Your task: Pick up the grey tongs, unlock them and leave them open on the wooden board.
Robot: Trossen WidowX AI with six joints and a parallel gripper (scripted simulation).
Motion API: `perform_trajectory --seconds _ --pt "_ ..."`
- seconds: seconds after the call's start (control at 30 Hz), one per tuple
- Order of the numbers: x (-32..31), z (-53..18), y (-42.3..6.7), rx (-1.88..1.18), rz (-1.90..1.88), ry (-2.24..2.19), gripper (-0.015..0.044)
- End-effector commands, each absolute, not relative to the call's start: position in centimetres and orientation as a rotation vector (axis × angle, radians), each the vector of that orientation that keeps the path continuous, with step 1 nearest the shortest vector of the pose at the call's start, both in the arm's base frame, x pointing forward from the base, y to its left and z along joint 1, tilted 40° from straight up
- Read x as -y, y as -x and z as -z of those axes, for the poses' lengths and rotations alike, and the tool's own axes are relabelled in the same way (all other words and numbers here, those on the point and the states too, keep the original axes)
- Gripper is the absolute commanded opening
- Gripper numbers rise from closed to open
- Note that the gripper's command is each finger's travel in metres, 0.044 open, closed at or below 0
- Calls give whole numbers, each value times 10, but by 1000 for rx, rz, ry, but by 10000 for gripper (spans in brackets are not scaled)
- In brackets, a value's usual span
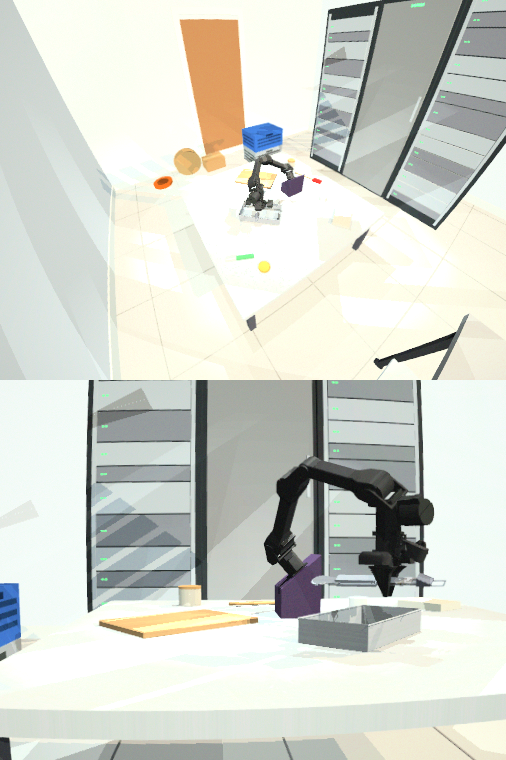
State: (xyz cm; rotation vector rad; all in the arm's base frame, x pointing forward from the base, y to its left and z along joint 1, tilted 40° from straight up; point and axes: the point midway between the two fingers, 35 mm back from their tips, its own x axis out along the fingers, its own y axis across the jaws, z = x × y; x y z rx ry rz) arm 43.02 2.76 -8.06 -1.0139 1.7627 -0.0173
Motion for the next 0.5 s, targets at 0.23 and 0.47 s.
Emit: perform_trajectory --seconds 0.23,0.47 --pt "-20 72 -431 -1764 41 980 -150" --pt "12 36 -432 -1737 144 881 -150"
